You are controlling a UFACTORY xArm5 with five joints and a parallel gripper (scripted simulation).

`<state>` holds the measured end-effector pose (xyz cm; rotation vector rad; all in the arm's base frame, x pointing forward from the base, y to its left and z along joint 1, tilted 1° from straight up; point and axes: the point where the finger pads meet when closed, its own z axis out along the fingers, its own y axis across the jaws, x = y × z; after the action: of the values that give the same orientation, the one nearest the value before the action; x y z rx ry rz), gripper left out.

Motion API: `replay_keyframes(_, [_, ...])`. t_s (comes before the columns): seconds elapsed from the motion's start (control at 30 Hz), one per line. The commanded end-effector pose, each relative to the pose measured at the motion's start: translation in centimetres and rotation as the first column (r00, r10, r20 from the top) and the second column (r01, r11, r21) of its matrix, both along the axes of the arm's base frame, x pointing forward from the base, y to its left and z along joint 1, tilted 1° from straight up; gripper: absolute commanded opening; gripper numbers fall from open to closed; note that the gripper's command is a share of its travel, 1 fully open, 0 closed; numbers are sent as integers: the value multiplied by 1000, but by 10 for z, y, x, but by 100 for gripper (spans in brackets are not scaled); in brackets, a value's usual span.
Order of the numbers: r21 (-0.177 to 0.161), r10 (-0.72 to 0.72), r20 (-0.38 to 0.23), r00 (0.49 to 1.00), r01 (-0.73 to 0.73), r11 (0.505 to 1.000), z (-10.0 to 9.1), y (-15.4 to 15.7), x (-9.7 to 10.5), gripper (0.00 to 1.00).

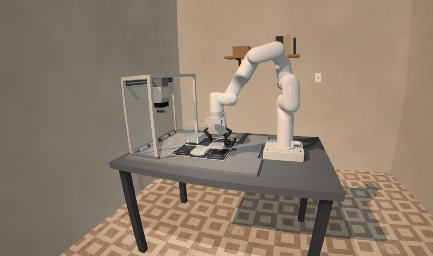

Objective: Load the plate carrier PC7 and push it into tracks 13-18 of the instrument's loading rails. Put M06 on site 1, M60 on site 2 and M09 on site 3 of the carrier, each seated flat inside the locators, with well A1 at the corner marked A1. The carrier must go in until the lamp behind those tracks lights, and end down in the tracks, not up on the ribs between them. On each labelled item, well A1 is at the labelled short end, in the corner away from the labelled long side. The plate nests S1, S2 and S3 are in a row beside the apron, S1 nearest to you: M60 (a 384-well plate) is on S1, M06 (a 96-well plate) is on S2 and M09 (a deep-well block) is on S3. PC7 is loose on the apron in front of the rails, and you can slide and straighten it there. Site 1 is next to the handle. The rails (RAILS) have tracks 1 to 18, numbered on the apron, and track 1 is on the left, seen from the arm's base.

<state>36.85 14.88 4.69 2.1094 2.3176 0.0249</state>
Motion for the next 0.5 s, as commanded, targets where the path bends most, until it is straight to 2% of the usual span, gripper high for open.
replay_keyframes(0.0, [-3,0,6,1000,0,1000,8,1,1,0])
replay_keyframes(0.47, [-3,0,6,1000,0,1000,28,1,1,0])
